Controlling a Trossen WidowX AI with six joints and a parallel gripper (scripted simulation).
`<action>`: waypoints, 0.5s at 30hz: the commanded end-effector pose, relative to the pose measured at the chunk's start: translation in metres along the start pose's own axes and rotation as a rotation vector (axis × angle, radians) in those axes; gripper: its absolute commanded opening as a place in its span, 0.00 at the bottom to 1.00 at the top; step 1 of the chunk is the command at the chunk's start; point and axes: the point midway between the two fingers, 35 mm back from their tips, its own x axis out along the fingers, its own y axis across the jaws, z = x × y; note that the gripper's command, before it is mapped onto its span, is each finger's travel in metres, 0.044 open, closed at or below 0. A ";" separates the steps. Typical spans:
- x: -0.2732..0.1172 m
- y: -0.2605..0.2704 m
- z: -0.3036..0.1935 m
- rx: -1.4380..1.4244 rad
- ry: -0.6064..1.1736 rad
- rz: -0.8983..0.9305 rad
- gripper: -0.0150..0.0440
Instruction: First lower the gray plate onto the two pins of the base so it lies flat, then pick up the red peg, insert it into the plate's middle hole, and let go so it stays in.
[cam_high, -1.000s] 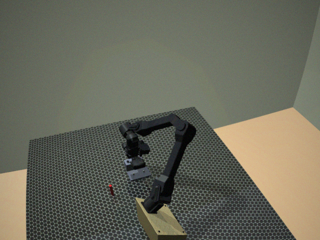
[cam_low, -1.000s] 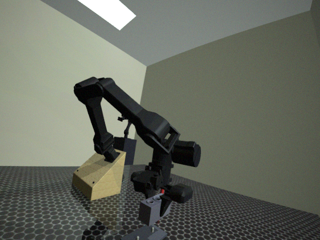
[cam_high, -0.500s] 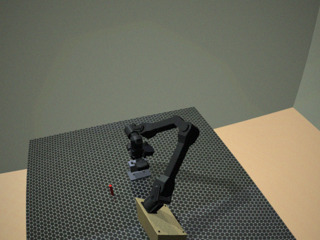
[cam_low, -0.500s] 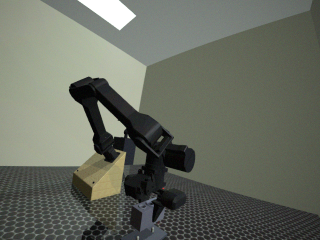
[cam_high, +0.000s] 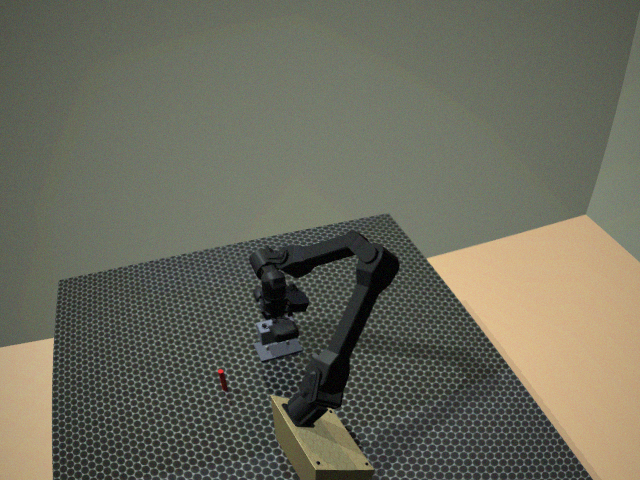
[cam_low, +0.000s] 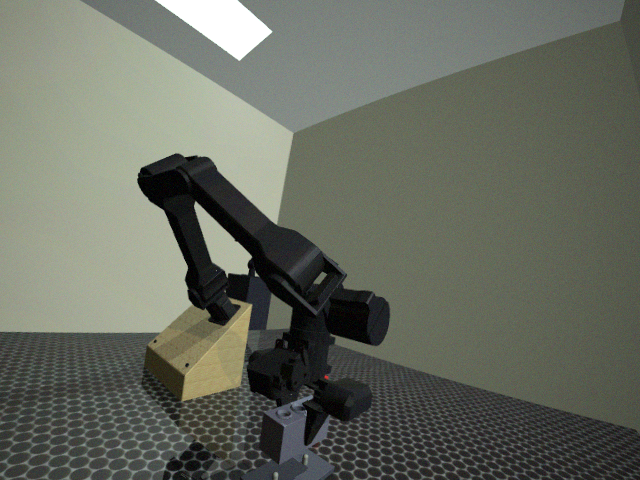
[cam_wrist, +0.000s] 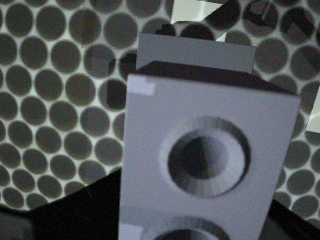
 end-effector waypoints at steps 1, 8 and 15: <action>0.004 0.000 0.001 -0.005 -0.006 -0.002 0.25; 0.016 0.000 0.002 -0.005 -0.006 -0.002 0.25; 0.022 0.000 0.002 -0.005 -0.006 -0.002 0.25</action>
